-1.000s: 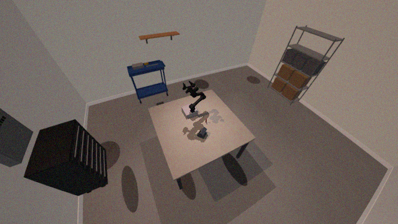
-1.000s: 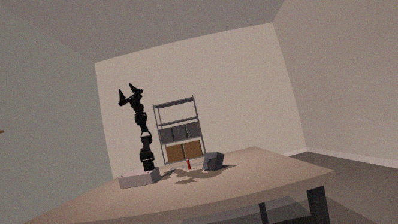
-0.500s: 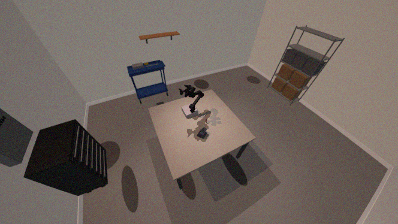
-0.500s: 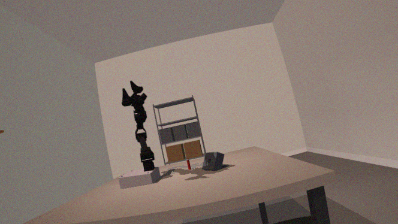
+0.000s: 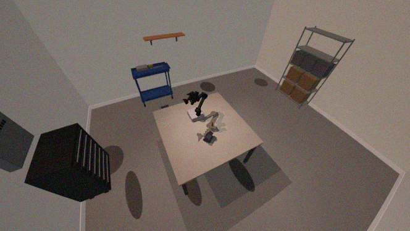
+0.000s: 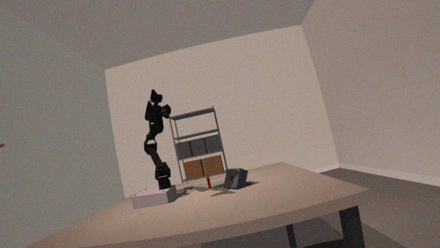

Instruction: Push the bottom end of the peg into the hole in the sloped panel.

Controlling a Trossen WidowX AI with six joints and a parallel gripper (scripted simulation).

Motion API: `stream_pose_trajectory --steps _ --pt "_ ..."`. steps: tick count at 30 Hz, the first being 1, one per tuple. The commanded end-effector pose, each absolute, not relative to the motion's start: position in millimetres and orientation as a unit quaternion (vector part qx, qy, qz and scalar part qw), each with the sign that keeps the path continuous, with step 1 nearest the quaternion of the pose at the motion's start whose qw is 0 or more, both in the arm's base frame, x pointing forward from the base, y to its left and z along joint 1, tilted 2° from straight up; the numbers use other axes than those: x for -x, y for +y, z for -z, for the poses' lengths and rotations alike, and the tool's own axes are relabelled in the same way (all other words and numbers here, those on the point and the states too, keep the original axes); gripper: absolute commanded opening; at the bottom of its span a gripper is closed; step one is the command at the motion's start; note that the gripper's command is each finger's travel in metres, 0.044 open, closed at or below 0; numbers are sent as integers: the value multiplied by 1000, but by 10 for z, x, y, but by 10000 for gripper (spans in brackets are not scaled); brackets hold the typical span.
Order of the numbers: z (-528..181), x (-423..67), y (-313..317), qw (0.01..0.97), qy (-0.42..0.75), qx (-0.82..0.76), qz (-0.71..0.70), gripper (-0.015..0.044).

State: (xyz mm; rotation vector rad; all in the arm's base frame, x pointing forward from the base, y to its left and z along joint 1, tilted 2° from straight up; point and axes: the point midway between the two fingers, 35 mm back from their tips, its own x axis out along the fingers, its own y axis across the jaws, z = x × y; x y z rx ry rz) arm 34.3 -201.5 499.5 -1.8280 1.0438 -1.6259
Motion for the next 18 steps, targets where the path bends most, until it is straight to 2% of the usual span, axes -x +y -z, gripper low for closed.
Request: stream_pose_trajectory --steps 1,18 --pt "-4865 -564 -2189 293 373 674 566 440" --pt "-4321 -1400 -2477 484 330 669 459 440"
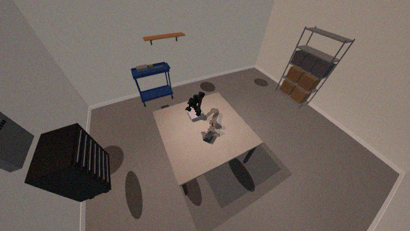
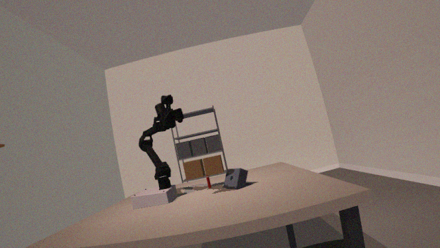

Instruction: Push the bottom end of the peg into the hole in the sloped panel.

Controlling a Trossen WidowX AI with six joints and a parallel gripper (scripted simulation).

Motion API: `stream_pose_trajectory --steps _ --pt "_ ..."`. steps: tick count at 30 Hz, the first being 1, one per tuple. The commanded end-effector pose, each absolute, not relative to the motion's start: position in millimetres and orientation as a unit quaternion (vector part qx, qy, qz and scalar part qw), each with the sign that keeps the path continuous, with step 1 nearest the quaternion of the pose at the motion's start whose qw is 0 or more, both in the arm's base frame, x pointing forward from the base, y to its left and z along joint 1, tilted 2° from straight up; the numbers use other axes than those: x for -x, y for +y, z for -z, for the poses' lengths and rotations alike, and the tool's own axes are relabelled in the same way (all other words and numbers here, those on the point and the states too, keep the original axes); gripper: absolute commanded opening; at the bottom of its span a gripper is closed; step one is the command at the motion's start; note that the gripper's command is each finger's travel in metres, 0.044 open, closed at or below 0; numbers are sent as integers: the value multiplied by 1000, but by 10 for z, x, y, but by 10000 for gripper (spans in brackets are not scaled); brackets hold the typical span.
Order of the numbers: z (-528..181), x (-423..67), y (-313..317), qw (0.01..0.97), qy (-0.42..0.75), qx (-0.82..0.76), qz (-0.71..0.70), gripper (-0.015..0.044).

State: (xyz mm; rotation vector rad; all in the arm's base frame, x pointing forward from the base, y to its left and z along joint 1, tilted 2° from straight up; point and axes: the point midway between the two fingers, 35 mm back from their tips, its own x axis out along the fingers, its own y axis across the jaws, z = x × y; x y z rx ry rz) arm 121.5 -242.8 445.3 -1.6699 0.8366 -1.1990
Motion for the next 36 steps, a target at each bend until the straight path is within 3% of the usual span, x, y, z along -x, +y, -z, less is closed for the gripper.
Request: stream_pose_trajectory --steps 1,36 --pt "-4284 -1453 -2482 494 329 667 451 440" --pt "-2842 -3005 -1875 741 334 565 140 440"
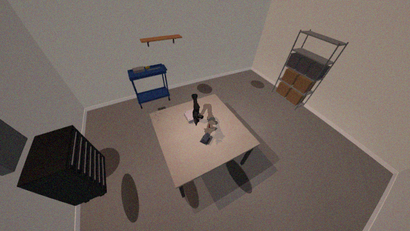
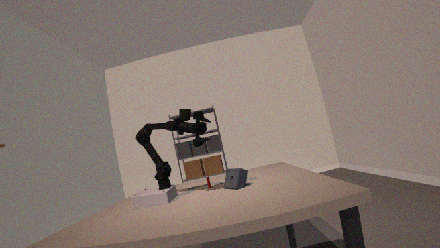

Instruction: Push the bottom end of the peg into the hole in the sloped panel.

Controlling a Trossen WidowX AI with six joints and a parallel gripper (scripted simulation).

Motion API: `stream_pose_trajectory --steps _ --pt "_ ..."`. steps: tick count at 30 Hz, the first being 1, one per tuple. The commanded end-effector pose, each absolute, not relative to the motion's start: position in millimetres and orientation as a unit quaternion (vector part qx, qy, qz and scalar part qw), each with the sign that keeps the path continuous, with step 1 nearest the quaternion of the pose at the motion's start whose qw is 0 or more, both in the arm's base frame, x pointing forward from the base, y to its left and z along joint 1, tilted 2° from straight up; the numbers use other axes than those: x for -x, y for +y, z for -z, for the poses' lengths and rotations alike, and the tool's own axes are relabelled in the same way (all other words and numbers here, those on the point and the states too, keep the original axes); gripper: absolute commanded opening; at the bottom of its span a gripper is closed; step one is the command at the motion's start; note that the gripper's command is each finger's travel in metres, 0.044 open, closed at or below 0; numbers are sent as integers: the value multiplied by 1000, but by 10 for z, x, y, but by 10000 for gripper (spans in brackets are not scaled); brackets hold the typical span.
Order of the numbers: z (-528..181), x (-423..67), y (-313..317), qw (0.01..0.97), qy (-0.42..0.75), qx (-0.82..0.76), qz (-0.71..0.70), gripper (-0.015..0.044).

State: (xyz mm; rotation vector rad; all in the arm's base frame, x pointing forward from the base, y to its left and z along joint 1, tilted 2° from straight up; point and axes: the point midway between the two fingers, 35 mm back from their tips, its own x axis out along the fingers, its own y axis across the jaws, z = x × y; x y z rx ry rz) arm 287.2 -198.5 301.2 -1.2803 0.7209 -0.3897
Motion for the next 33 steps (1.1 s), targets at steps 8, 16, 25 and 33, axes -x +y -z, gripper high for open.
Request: stream_pose_trajectory --steps 8,16,25,33 --pt "-2497 -3223 -1555 769 353 530 62 440" --pt "-2163 -3363 -1198 783 379 493 -13 440" --pt "-1809 -3423 -773 784 415 452 -92 440" --pt "-1522 -3391 -394 772 454 417 -156 440"
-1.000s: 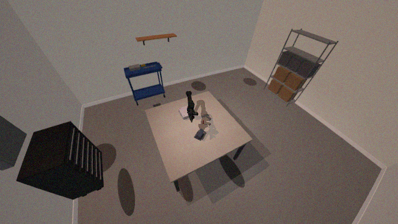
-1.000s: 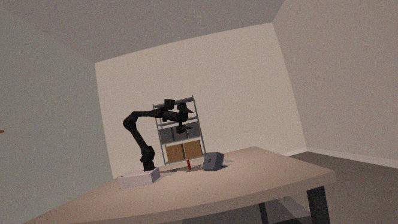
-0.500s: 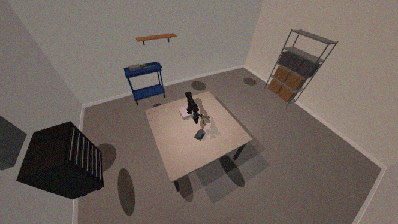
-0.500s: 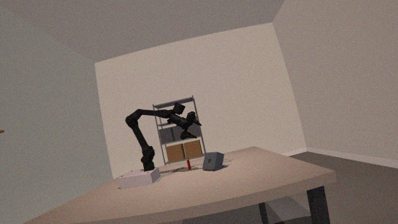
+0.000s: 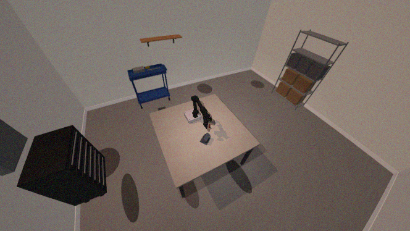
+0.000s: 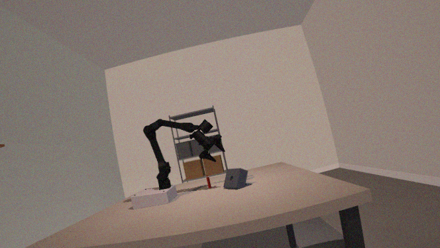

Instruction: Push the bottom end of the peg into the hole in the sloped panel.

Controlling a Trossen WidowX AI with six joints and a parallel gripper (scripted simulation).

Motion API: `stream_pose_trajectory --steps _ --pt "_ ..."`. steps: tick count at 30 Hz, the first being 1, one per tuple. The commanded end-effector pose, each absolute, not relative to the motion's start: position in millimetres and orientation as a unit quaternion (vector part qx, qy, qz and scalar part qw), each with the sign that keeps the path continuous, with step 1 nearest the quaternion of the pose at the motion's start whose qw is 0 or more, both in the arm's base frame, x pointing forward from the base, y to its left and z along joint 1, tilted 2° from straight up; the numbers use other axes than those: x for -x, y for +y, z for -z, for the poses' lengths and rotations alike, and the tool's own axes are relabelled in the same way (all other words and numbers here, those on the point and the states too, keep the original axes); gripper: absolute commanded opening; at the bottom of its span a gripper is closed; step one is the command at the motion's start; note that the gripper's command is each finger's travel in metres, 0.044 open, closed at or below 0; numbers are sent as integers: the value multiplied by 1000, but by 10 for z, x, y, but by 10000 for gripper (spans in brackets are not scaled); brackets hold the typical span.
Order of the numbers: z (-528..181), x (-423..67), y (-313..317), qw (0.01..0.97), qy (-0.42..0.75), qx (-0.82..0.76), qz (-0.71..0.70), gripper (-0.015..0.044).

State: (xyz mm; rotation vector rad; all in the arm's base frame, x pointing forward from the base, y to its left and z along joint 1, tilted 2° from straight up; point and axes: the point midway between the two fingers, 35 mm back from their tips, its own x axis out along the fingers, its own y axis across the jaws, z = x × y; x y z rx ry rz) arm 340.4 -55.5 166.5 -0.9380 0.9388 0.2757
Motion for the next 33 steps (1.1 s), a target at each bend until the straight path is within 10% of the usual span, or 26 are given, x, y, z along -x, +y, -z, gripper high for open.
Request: stream_pose_trajectory --steps 1,33 --pt "-1488 -3381 -348 769 459 413 -163 440" --pt "-791 -2728 727 647 617 331 -301 440"
